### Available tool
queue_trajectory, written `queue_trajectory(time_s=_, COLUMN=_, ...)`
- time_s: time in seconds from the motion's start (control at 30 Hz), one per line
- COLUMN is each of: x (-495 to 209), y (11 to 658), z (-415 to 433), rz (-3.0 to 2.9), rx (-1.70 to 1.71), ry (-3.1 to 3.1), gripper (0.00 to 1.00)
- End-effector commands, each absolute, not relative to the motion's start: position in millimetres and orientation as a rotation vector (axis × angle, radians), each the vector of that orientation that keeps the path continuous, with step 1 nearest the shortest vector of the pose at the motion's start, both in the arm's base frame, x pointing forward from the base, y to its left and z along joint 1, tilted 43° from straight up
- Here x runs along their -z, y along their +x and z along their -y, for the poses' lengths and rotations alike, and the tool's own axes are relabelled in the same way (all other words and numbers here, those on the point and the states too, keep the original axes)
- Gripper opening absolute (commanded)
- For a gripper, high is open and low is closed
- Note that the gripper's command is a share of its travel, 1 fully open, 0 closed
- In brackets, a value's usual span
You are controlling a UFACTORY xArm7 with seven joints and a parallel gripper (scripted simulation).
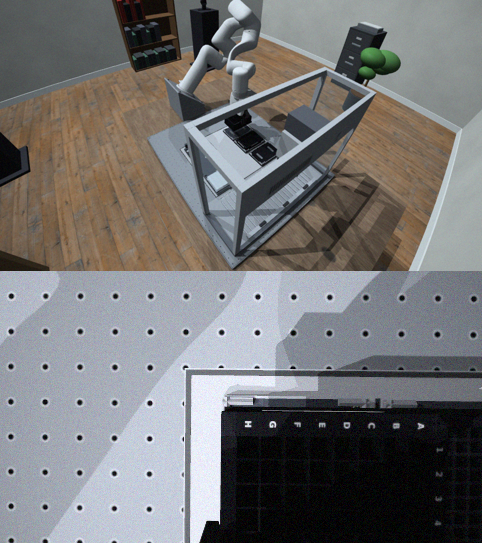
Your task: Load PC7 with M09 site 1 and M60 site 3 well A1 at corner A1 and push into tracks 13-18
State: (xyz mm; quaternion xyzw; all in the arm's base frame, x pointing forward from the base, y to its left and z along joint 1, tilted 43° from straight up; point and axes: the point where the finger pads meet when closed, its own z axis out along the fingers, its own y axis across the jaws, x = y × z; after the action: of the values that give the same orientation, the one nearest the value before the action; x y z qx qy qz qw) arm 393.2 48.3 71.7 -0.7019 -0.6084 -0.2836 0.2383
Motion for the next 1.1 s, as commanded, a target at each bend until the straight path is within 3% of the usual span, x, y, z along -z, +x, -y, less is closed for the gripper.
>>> queue_trajectory(time_s=0.0, x=-76.7, y=393.6, z=-42.9, rz=1.666, rx=0.779, ry=-1.926, gripper=0.00)
queue_trajectory(time_s=1.07, x=-110.6, y=388.4, z=-11.1, rz=1.666, rx=0.780, ry=-1.926, gripper=0.00)
